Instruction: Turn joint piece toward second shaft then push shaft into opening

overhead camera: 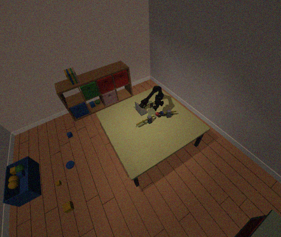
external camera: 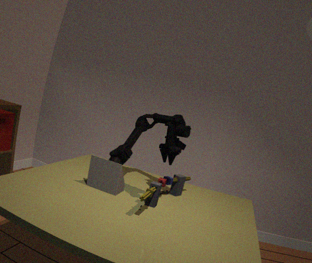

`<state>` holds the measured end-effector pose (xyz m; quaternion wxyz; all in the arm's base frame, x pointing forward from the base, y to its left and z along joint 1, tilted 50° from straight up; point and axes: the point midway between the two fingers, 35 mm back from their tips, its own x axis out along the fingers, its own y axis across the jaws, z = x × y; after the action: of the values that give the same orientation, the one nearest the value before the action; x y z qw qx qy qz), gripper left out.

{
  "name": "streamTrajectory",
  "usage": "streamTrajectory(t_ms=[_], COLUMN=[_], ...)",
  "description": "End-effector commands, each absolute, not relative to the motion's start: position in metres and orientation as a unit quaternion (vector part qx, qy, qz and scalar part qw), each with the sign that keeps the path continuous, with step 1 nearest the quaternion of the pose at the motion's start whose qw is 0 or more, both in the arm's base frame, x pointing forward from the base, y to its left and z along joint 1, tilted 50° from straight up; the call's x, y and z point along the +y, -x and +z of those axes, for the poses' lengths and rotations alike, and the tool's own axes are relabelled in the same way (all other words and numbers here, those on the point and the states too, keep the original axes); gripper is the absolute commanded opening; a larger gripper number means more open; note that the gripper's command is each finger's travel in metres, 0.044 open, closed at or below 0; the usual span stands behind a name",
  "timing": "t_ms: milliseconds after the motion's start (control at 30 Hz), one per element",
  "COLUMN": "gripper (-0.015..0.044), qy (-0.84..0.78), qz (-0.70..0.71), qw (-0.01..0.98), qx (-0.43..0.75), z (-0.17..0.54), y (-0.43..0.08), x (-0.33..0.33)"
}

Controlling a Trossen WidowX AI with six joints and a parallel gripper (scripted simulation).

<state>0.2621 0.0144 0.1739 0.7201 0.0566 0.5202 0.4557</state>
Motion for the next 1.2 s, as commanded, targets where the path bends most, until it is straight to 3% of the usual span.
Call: streamTrajectory(t_ms=[0,300,1167], gripper=[0.044,0.044,0.044], qy=[-0.089,-0.095,-0.403], qz=[0.431,0.431,0.214], qw=[0.718,0.716,0.57], qx=[0.539,0.54,0.684], z=[0.18,0.178,0.131], y=[-0.26,-0.262,-0.268], x=[0.007,0.006,-0.003])
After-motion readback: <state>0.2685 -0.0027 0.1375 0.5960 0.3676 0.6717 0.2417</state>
